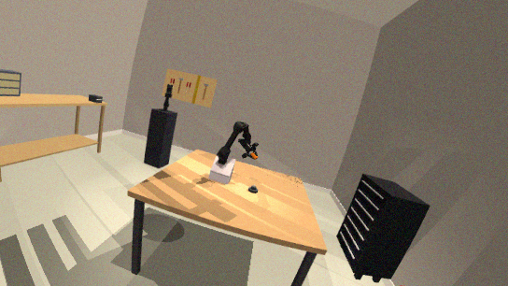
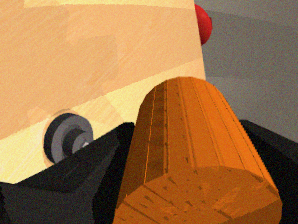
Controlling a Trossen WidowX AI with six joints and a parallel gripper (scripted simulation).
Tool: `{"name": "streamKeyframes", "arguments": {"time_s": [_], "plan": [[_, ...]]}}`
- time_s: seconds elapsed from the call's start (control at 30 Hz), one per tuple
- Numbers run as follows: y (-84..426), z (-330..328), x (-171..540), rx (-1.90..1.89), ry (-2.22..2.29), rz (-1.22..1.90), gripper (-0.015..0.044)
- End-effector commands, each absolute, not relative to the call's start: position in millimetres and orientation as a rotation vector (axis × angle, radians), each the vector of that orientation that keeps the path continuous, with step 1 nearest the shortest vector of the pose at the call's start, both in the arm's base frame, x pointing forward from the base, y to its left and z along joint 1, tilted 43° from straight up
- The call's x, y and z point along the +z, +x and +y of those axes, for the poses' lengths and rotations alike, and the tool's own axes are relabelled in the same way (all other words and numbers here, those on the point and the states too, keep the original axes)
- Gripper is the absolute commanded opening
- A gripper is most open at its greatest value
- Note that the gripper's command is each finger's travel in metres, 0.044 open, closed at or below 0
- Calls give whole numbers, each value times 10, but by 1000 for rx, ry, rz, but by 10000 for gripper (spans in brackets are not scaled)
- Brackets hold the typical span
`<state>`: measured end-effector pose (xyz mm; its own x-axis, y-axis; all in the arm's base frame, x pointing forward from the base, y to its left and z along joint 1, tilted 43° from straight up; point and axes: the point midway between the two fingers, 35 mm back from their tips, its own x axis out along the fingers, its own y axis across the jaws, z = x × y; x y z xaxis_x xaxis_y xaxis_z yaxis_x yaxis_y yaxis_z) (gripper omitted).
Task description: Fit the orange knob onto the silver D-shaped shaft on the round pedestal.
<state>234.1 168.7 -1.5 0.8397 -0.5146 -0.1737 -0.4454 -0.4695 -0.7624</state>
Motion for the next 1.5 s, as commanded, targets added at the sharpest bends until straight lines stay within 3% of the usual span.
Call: {"name": "streamKeyframes", "arguments": {"time_s": [0.0, 1.1, 1.47], "plan": [[2341, 1687, -15, -100, -2134, 699, 0], [2343, 1672, -37, -101, -2134, 691, 0], [2410, 1521, -178, 20, -2037, 929, 0]]}}
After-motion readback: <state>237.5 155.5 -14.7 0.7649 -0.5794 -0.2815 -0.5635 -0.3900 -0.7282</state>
